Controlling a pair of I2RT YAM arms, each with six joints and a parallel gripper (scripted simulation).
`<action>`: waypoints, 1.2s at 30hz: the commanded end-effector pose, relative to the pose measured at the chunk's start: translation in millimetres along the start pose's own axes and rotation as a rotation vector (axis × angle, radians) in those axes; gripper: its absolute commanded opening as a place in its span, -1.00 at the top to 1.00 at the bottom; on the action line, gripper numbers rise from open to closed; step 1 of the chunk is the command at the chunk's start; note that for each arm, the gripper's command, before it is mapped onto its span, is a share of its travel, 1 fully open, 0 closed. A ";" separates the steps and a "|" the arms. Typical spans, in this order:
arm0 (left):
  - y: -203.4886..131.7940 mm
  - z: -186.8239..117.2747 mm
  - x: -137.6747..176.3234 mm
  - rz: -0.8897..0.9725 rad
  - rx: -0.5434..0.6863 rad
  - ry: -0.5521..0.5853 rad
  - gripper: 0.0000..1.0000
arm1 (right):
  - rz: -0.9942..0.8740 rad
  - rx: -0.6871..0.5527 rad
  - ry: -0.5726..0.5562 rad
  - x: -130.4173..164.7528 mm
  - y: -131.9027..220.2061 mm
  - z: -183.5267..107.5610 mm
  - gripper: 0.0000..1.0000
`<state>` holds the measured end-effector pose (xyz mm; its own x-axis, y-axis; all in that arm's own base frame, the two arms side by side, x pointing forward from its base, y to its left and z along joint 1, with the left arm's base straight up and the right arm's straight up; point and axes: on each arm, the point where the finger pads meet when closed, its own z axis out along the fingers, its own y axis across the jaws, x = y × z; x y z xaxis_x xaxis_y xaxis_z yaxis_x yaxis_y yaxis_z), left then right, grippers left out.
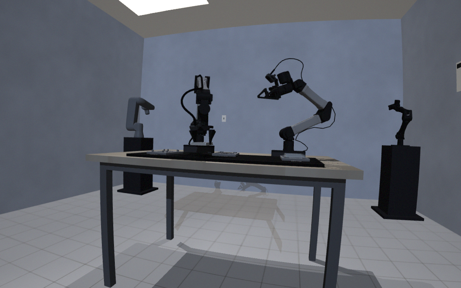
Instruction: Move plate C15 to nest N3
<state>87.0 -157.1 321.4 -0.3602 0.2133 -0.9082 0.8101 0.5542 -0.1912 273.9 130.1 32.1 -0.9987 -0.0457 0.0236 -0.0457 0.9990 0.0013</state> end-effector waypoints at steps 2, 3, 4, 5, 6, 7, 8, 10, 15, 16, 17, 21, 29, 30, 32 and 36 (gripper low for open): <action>15.0 -14.8 30.8 0.001 -0.067 0.128 -1.00 | 0.092 0.004 -0.010 1.1 25.9 -1.1 -0.62; 15.7 -18.0 30.4 0.000 -0.064 0.122 -1.00 | 0.081 0.009 -0.002 6.4 35.5 -0.8 -0.62; 16.0 -20.5 29.7 -0.001 -0.062 0.116 -1.00 | 0.070 0.010 -0.001 9.6 45.5 -0.6 -0.62; 16.0 -23.1 28.4 -0.003 -0.057 0.107 -1.00 | 0.055 0.011 -0.001 13.8 58.5 -0.2 -0.62; 15.8 -24.7 27.2 -0.005 -0.053 0.100 -1.00 | 0.042 0.012 -0.001 17.5 69.9 0.1 -0.62; 16.1 -25.0 28.1 -0.005 -0.052 0.099 -1.00 | 0.030 0.012 -0.001 20.5 79.1 0.2 -0.62; 16.1 -25.4 27.8 -0.005 -0.052 0.097 -1.00 | 0.021 0.013 -0.001 22.9 86.7 0.4 -0.62; 15.7 -23.7 28.1 -0.003 -0.054 0.104 -1.00 | 0.004 0.013 -0.001 26.6 99.5 0.8 -0.62; 15.7 -23.9 28.0 -0.003 -0.053 0.104 -1.00 | -0.033 0.011 -0.004 33.2 123.8 1.5 -0.62; 15.7 -23.9 28.0 -0.003 -0.053 0.104 -1.00 | -0.037 0.011 -0.005 33.6 125.8 1.6 -0.62; 15.7 -23.9 28.0 -0.003 -0.053 0.104 -1.00 | -0.051 0.010 -0.006 33.9 128.1 1.6 -0.62; 15.7 -23.9 28.0 -0.003 -0.053 0.104 -1.00 | -0.049 0.010 -0.006 33.0 127.6 1.6 -0.62; 14.4 -21.0 29.1 0.002 -0.049 0.105 -1.00 | -0.041 0.017 0.005 35.2 120.2 23.5 -0.62; 14.4 -21.0 29.1 0.002 -0.049 0.105 -1.00 | -0.041 0.017 0.005 35.2 120.2 23.5 -0.62; 14.4 -21.0 29.1 0.002 -0.049 0.105 -1.00 | -0.041 0.016 0.005 35.1 120.3 23.3 -0.62; 14.4 -21.0 29.1 0.002 -0.049 0.105 -1.00 | -0.042 -0.007 -0.021 30.5 125.0 13.2 -0.62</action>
<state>78.3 -126.7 296.0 -0.4092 0.3044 -0.8602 0.7884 0.5925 -0.1654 229.5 251.2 15.7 -0.9945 -0.1010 0.0294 -0.1012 0.9948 -0.0081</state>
